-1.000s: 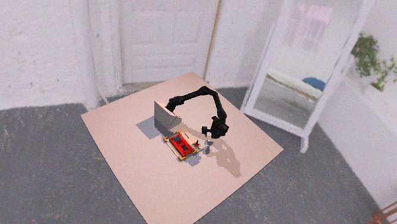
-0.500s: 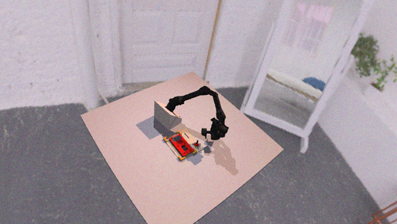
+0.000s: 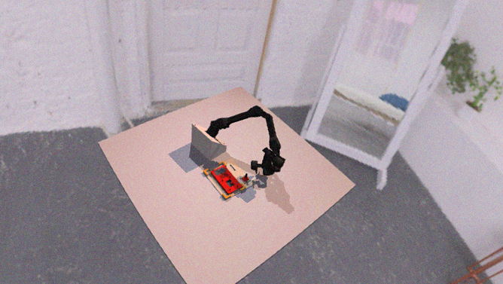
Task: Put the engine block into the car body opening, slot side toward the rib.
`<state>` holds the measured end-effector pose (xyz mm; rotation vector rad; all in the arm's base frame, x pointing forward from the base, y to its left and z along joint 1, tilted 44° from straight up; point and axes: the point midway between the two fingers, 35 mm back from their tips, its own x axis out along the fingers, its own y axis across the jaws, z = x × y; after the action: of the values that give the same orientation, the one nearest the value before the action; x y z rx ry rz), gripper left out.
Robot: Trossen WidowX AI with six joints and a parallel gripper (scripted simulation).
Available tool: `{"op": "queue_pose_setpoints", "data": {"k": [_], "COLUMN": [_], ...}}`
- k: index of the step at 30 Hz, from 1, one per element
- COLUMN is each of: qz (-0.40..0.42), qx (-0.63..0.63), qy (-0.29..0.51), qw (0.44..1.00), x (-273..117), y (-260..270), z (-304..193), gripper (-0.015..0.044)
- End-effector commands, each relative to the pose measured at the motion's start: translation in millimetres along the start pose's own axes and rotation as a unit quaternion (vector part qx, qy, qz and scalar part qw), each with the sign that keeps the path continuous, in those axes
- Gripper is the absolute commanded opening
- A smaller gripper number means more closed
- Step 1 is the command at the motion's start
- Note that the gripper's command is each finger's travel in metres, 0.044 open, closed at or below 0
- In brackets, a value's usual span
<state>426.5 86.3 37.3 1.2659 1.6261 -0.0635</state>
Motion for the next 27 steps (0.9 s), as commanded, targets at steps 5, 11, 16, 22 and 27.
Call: {"op": "queue_pose_setpoints", "data": {"k": [5, 11, 16, 22, 27], "qz": [-0.002, -0.002, -0.002, -0.002, -0.003], "qx": [0.005, 0.005, 0.005, 0.005, 0.005], "qy": [0.004, 0.004, 0.004, 0.003, 0.002], "qw": [1.0, 1.0, 1.0, 1.0, 1.0], "x": [7, 7, 7, -4, -20], "y": [-3, -3, -3, -1, 2], "z": [0, 0, 0, 1, 3], "gripper": [0.0335, 0.0217, 0.0183, 0.0026, 0.0]}}
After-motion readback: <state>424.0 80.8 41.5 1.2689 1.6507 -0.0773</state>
